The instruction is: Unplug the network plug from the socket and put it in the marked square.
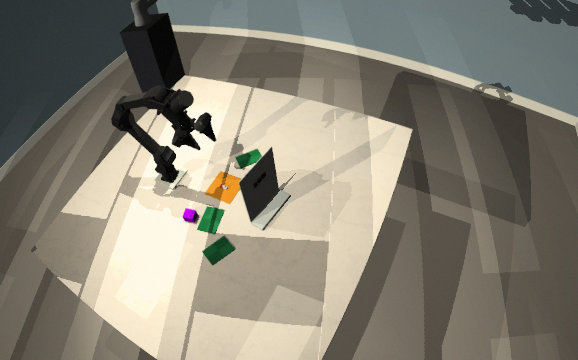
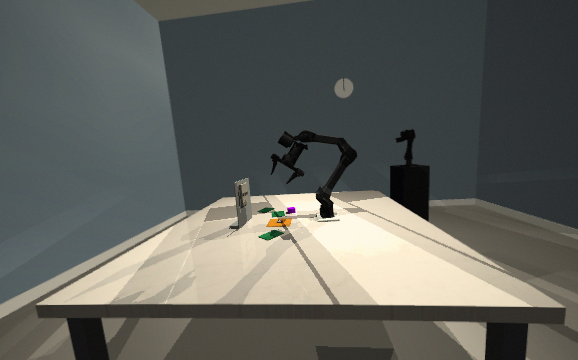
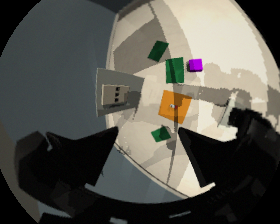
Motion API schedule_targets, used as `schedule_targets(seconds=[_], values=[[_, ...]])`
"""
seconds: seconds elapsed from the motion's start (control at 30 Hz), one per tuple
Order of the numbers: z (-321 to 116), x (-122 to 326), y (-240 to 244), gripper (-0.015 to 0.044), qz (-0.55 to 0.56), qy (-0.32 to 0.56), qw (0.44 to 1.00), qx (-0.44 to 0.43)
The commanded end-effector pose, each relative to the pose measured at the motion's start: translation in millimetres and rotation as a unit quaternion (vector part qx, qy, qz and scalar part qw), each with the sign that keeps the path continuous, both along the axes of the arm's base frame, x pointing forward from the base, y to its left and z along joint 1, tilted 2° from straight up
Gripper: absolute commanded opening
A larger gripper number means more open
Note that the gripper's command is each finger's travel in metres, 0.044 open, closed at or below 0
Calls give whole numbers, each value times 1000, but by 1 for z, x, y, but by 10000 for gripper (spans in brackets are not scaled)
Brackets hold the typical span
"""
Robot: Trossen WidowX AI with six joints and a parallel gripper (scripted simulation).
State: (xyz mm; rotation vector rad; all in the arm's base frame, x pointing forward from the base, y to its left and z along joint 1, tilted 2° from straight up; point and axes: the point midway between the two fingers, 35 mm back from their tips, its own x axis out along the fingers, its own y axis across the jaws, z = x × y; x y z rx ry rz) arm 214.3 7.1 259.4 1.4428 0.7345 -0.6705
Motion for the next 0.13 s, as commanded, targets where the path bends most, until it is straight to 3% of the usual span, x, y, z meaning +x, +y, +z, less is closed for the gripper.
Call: schedule_targets(seconds=[0.0,0.1], values=[[0,0,0,440,2,1,1000,0],[0,0,0,440,2,1,1000,0]])
